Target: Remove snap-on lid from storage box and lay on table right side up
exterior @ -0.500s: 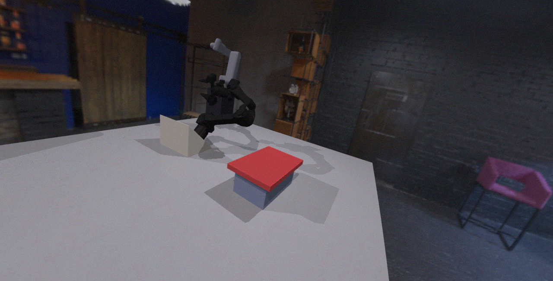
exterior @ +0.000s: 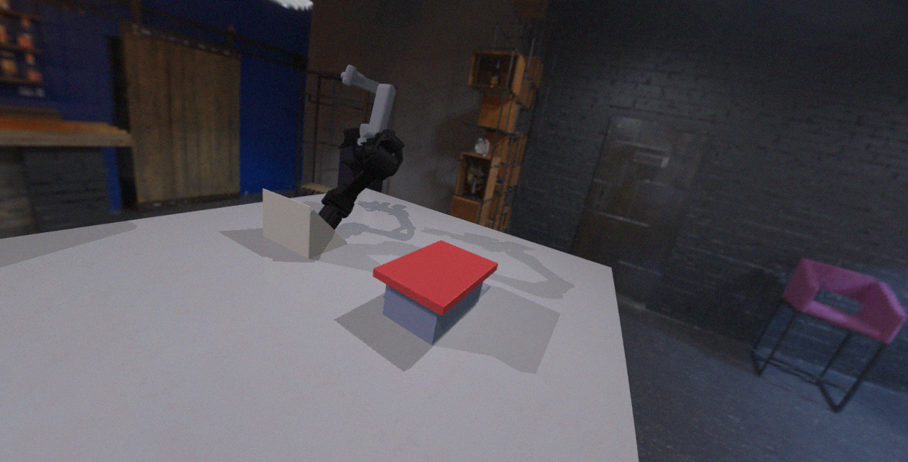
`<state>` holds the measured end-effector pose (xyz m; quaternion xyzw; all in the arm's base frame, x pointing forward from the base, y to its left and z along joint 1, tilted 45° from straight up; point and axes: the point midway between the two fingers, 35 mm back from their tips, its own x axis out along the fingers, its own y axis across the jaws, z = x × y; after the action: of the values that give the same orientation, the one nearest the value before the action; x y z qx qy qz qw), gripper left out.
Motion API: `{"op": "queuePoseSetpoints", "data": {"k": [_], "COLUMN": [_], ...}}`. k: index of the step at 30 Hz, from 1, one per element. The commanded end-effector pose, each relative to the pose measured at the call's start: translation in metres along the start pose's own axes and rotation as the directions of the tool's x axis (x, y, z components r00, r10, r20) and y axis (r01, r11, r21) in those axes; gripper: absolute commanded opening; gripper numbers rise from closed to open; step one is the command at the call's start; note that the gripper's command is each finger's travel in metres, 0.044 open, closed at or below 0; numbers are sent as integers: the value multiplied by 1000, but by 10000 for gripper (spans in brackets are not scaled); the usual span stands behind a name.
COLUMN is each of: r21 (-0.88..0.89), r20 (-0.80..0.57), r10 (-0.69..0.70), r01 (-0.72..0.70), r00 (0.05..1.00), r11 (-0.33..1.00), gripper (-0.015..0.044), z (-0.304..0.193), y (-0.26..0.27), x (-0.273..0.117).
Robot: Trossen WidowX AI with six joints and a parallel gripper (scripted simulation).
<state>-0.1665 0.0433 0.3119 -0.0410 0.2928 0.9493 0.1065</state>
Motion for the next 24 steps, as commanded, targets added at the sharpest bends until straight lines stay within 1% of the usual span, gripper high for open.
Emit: {"op": "queuePoseSetpoints", "data": {"k": [1,5,7,9,15,18,24], "r21": [56,127,131,151,278,259,380], "r20": [99,200,212,245,360,383,470], "r10": [-116,-253,-266,-308,-482,-501,-641], "r01": [111,231,243,278,401,431,516], "r00": [988,947,940,919,799,776,607], "r11": [992,965,961,949,873,865,768], "gripper": [235,235,235,235,235,235,235], "z": [29,57,63,77,111,117,144], "y": [-17,-39,-42,-52,-85,-90,-115], "x": [-2,-9,-9,-10,-39,-44,-87]}}
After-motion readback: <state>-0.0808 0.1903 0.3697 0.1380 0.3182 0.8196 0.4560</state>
